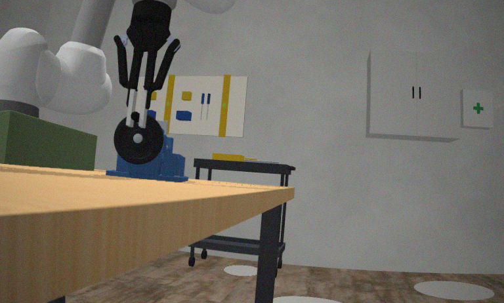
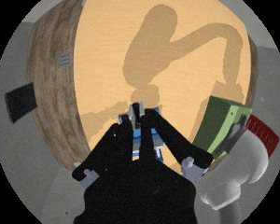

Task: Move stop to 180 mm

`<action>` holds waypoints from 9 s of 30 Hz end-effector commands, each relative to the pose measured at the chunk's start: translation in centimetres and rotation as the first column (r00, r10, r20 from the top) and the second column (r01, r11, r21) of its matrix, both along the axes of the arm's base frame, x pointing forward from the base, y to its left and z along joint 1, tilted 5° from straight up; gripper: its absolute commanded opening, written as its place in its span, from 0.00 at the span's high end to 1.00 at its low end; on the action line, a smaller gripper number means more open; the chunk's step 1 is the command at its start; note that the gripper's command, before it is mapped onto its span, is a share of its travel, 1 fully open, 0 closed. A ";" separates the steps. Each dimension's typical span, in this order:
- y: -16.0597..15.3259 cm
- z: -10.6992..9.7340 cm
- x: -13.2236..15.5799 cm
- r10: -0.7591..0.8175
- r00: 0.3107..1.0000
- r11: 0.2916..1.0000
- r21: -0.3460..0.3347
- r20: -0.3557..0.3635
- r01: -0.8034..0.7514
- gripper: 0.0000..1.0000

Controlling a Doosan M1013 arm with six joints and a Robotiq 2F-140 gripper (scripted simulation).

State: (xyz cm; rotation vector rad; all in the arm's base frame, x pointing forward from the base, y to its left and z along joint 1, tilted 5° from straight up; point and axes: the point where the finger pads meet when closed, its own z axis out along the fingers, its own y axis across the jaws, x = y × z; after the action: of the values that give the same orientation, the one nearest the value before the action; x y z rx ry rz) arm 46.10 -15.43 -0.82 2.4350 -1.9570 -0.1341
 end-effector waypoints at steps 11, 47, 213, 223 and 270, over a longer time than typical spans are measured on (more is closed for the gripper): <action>0.0 0.0 0.2 0.000 1.000 1.000 0.000 0.001 0.000 0.96; 0.1 -0.1 0.3 0.000 1.000 1.000 0.000 0.001 0.000 0.96; 4.4 6.1 2.0 0.000 1.000 1.000 0.000 0.001 0.000 0.67; 10.5 6.2 4.3 0.000 1.000 1.000 0.000 0.001 0.000 0.67; 10.5 6.2 4.3 0.000 1.000 1.000 0.000 0.001 0.000 0.67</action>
State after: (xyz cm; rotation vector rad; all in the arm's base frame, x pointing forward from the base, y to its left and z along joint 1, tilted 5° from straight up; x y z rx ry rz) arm 50.38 -4.89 5.36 2.4353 -1.9580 -0.1329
